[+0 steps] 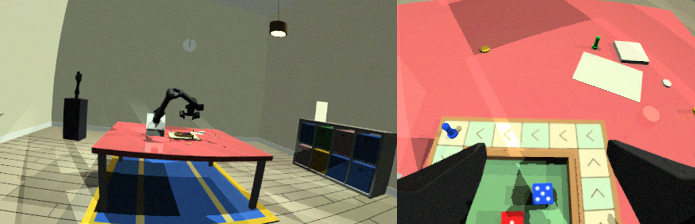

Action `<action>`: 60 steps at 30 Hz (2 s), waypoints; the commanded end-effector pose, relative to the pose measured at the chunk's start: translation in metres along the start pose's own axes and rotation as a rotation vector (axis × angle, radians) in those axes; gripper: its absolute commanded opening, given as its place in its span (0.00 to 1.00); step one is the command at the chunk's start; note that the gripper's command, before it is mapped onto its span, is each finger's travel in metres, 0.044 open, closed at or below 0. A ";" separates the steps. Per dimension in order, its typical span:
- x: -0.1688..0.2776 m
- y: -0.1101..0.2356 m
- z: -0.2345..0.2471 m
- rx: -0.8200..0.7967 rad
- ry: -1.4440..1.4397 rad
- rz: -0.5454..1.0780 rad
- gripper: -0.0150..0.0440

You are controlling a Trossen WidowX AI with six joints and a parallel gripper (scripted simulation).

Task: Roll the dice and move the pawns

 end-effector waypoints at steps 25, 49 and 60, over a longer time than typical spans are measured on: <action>0.022 -0.026 -0.005 0.495 -1.092 0.674 0.59; 0.081 0.014 -0.038 0.844 -1.784 0.521 0.59; 0.096 0.001 -0.039 0.845 -1.784 0.521 0.59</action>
Point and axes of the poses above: the point midway between the two fingers, 35 mm back from their tips, its own y axis back along the fingers, its own z axis across the jaws, x = y × z, the point moved 8 cm from there along y, back along the fingers, and after that the axes turned 4 degrees about -y, right-handed, at the moved point
